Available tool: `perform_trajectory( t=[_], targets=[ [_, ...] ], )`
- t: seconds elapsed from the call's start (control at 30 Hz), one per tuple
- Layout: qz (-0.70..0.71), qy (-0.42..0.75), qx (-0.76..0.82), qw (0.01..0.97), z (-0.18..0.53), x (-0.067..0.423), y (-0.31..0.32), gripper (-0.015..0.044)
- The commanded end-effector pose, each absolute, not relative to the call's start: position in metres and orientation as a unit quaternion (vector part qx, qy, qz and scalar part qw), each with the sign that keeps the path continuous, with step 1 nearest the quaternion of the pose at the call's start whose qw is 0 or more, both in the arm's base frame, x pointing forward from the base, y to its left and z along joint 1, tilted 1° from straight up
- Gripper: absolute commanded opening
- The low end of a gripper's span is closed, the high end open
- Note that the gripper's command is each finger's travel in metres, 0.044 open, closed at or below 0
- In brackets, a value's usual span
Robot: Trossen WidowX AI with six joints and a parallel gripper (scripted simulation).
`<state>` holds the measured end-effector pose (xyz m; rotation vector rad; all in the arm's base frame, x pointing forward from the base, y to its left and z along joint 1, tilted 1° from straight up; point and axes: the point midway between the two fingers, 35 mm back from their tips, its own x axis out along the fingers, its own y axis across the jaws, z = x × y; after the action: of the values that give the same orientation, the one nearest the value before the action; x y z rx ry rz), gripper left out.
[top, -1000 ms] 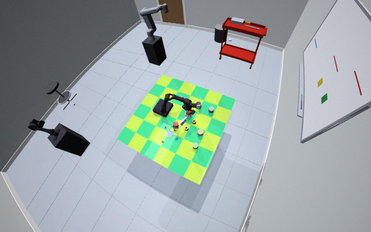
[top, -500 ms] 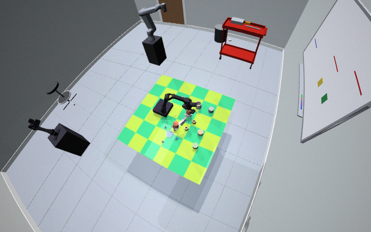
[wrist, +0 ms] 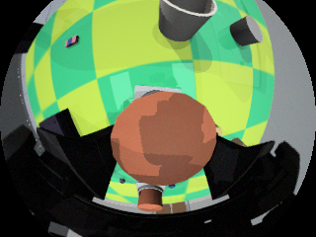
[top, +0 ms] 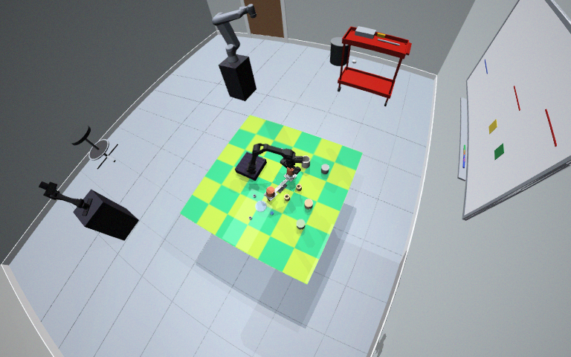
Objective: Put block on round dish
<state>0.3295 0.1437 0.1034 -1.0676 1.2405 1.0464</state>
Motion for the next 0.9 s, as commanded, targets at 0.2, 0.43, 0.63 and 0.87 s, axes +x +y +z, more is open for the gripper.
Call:
perform_trajectory(
  t=[0.2, 0.43, 0.63, 0.87],
  targets=[
    [0.446, 0.524, -0.455, 0.565, 0.119, 0.330, 0.144, 0.0000],
    [0.446, 0.524, -0.455, 0.565, 0.128, 0.329, 0.143, 0.0000],
    [0.446, 0.524, -0.455, 0.565, 0.136, 0.328, 0.143, 0.0000],
    [0.445, 0.527, -0.454, 0.564, 0.132, 0.327, 0.142, 0.0000]
  ],
)
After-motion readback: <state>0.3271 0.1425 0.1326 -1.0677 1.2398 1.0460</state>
